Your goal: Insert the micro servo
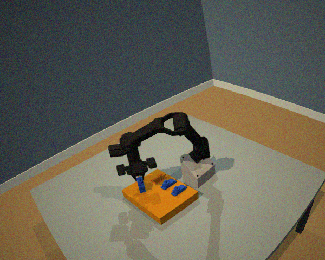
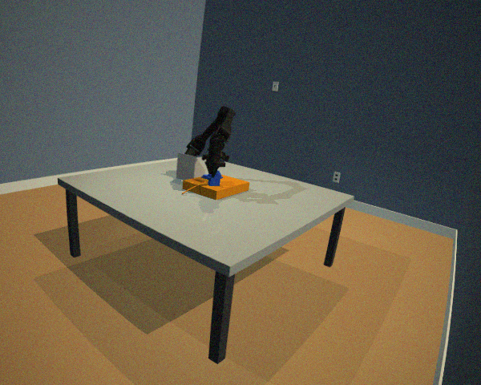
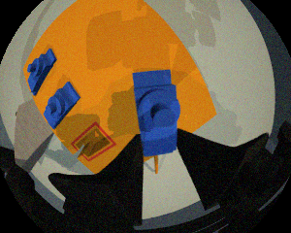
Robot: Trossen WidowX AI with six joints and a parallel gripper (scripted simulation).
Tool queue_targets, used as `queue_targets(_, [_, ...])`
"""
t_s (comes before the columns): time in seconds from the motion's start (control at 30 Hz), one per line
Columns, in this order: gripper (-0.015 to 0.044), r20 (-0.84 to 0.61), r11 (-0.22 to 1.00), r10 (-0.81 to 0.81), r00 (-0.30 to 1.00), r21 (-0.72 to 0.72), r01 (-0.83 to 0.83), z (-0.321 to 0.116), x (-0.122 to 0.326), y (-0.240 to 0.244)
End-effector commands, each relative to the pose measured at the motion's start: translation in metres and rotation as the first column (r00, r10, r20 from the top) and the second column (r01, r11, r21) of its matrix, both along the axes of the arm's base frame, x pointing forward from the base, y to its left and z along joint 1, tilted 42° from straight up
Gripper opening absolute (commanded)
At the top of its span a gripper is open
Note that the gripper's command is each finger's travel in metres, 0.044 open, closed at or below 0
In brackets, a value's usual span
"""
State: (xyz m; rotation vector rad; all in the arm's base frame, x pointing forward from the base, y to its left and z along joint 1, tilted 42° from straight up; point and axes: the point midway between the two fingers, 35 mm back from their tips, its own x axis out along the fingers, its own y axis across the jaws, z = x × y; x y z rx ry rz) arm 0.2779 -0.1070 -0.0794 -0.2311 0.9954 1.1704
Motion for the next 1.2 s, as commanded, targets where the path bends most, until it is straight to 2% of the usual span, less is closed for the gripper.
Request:
queue_targets(0.0, [0.0065, -0.001, 1.0, -0.005, 1.0, 0.004, 0.005, 0.0, 0.0, 0.001])
queue_targets(0.1, [0.0, -0.001, 1.0, -0.005, 1.0, 0.003, 0.005, 0.004, 0.0, -0.003])
queue_targets(0.33, [0.0, -0.002, 1.0, -0.005, 1.0, 0.003, 0.005, 0.025, -0.007, -0.015])
queue_targets(1.03, [0.0, -0.002, 1.0, -0.005, 1.0, 0.004, 0.005, 0.032, -0.005, -0.007])
queue_targets(1.17, [0.0, -0.039, 0.999, -0.046, 0.998, 0.005, 0.047, 0.032, -0.005, -0.007])
